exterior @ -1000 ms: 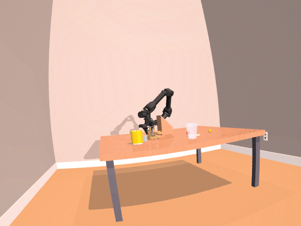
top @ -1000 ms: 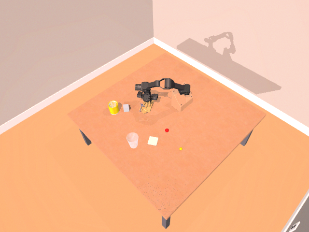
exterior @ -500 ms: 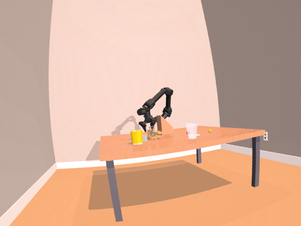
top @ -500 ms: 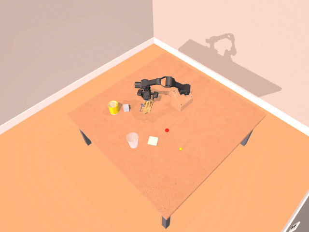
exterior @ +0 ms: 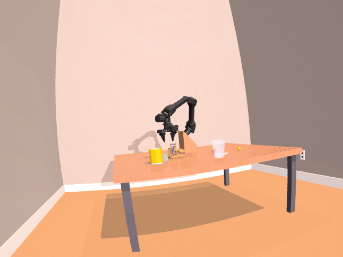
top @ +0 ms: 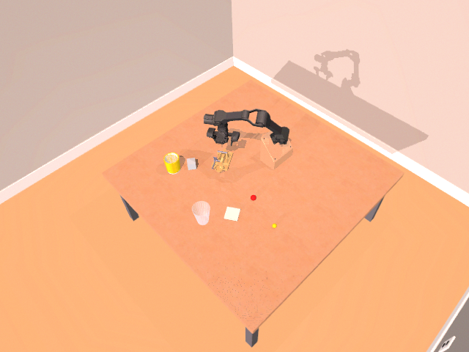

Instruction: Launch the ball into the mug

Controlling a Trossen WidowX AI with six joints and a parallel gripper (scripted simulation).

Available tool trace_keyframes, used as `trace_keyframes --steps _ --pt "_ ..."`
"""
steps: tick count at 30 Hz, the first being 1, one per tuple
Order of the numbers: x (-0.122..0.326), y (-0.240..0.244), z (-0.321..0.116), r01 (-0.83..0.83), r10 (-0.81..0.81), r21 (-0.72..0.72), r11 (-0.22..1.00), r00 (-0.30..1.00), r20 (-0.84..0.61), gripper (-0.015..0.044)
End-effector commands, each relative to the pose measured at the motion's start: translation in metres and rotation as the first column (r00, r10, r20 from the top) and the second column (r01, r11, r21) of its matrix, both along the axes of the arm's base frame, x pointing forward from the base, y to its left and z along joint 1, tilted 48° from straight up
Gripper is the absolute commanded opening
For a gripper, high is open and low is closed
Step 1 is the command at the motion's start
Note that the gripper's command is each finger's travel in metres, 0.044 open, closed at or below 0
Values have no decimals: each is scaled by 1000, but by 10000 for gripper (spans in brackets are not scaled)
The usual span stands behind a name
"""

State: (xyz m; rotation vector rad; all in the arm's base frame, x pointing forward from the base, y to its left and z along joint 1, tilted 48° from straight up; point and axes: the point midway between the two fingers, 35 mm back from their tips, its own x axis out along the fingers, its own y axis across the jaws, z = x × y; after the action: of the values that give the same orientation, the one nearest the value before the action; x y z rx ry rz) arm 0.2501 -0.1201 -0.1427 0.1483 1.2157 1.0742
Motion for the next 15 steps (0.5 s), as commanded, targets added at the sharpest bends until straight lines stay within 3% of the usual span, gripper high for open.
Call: trace_keyframes --steps 1,15 --pt "-2 13 -12 -1 1 0 1000 1000 4 440" --pt "-3 39 -35 -1 1 1 1000 1000 5 440"
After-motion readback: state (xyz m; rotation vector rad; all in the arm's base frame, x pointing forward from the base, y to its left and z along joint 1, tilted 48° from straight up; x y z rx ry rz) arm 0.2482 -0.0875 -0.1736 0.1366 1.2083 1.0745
